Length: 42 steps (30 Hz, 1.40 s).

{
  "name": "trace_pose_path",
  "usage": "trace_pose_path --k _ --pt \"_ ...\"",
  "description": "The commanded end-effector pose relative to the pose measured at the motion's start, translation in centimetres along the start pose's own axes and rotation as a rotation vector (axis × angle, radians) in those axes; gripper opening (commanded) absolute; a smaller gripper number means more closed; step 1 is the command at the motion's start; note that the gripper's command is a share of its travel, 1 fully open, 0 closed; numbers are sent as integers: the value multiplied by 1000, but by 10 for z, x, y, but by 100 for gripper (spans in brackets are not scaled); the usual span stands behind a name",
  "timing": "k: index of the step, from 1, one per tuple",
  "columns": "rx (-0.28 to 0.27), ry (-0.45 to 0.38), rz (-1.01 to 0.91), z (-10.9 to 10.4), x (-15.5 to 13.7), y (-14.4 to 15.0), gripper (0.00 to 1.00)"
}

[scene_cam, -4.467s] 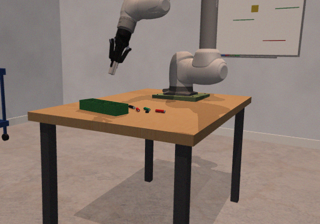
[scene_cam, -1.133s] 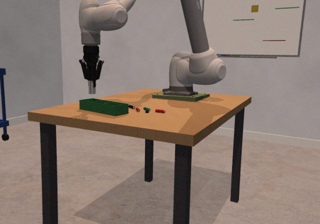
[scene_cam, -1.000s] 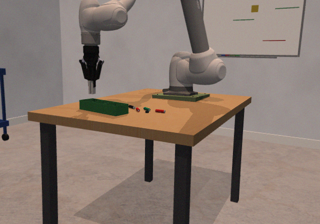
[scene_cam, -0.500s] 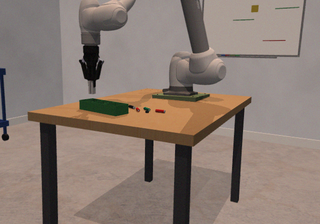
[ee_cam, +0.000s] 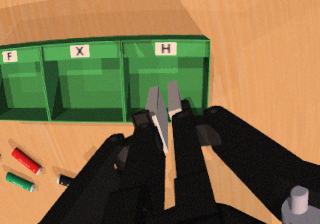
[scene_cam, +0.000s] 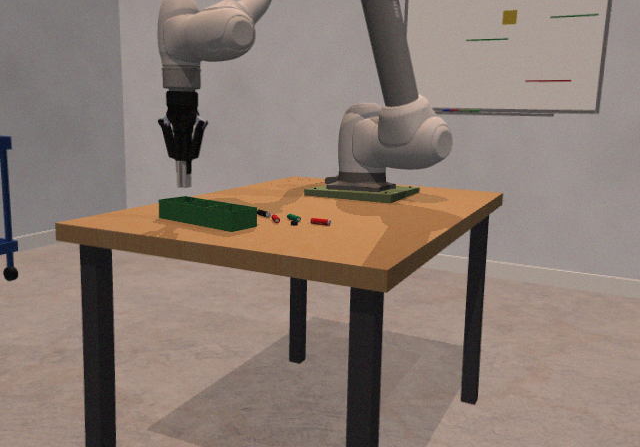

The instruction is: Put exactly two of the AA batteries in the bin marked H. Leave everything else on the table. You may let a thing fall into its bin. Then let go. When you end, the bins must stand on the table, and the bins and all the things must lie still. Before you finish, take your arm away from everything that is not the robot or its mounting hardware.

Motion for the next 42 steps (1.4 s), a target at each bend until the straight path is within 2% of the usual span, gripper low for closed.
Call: trace_pose_path --k 1,28,42 --pt "-4 2 -6 1 1 3 5" --pt "-4 2 -6 1 1 3 5" --pt "-4 2 -6 33 1 4 5"
Point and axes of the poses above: the point where the finger pads meet when closed, its own z axis out along the fingers, its own y axis across the jaws, x = y × z, the point moved 5 cm from there along -z, back along the fingers, and after that the axes turned 15 degrees about z, right-handed, at the moved point
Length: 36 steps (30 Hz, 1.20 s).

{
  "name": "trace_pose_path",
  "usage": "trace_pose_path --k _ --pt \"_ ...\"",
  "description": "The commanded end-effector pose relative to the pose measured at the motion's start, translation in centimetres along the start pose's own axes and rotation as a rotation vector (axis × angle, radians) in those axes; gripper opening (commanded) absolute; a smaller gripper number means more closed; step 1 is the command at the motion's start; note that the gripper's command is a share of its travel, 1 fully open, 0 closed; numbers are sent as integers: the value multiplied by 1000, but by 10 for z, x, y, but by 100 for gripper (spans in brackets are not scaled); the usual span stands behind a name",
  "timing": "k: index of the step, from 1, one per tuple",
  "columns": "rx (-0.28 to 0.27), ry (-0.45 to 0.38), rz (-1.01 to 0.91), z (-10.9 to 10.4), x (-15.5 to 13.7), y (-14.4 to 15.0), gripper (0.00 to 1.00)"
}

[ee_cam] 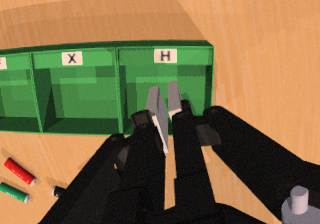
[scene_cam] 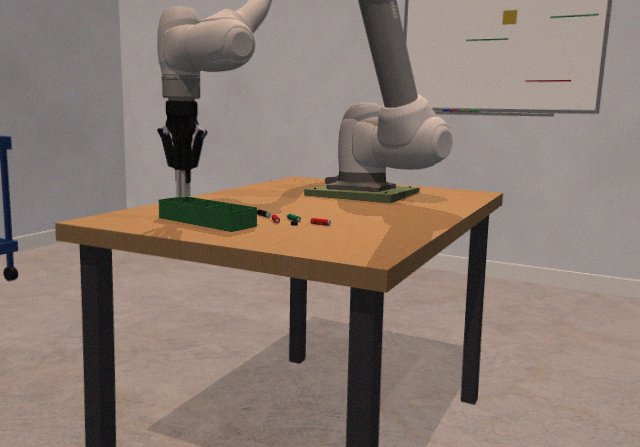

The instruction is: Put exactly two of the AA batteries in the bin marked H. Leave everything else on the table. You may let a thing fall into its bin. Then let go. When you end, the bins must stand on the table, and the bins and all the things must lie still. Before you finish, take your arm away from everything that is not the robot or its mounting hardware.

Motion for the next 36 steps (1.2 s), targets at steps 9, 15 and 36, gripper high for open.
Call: trace_pose_path --k 9,15,36 --pt "-4 -3 -5 29 -1 3 5" --pt "-4 -3 -5 37 -1 3 5" --pt "-4 -3 -5 37 -1 3 5"
Point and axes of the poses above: the point where the finger pads meet when closed, its own z axis out along the fingers, its own y axis across the jaws, x = y × z, the point moved 5 cm from there along -z, back along the fingers, and after that the axes turned 15 degrees about z, right-handed, at the moved point
